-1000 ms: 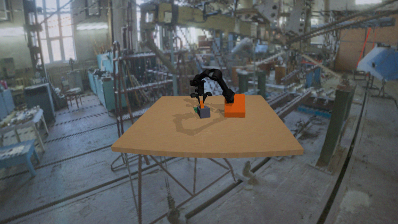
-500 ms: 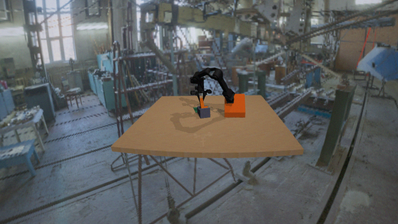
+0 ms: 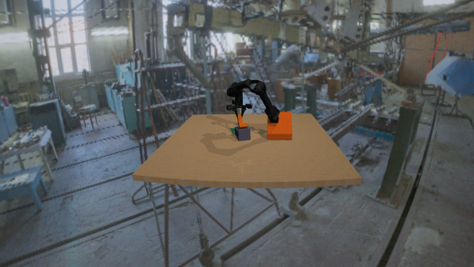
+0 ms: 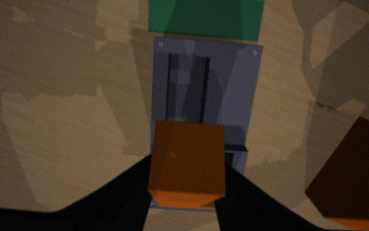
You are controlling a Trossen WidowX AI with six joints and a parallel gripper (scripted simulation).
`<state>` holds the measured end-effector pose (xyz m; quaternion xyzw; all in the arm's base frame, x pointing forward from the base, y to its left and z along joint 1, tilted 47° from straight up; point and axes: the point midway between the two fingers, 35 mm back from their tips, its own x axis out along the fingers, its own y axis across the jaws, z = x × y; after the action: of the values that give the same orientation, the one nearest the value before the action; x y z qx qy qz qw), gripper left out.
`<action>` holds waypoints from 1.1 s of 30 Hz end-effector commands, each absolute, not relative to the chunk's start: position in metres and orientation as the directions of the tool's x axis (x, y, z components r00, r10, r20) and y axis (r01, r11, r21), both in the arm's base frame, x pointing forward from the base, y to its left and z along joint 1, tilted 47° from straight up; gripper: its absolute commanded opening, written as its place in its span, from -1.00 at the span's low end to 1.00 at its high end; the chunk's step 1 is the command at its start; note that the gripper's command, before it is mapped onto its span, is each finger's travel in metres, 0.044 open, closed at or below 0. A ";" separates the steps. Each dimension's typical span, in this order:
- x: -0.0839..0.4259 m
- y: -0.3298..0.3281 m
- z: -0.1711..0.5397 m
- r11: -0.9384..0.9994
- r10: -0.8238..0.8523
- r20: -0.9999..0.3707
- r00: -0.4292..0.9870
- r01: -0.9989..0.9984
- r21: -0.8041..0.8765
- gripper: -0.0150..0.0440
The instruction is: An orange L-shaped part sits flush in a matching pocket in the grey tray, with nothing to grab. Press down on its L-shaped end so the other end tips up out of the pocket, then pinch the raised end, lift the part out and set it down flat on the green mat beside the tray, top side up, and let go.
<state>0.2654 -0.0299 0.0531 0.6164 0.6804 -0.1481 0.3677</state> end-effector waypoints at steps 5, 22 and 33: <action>0.265 -0.034 0.057 0.204 0.726 -0.687 0.028 0.945 0.254 -0.49; 0.279 -0.067 0.020 0.205 0.725 -0.689 0.029 0.945 0.255 -0.49; 0.289 -0.095 -0.009 0.205 0.723 -0.690 0.030 0.945 0.256 -0.49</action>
<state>0.2869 -0.0874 0.0012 0.6152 0.6785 -0.1481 0.3731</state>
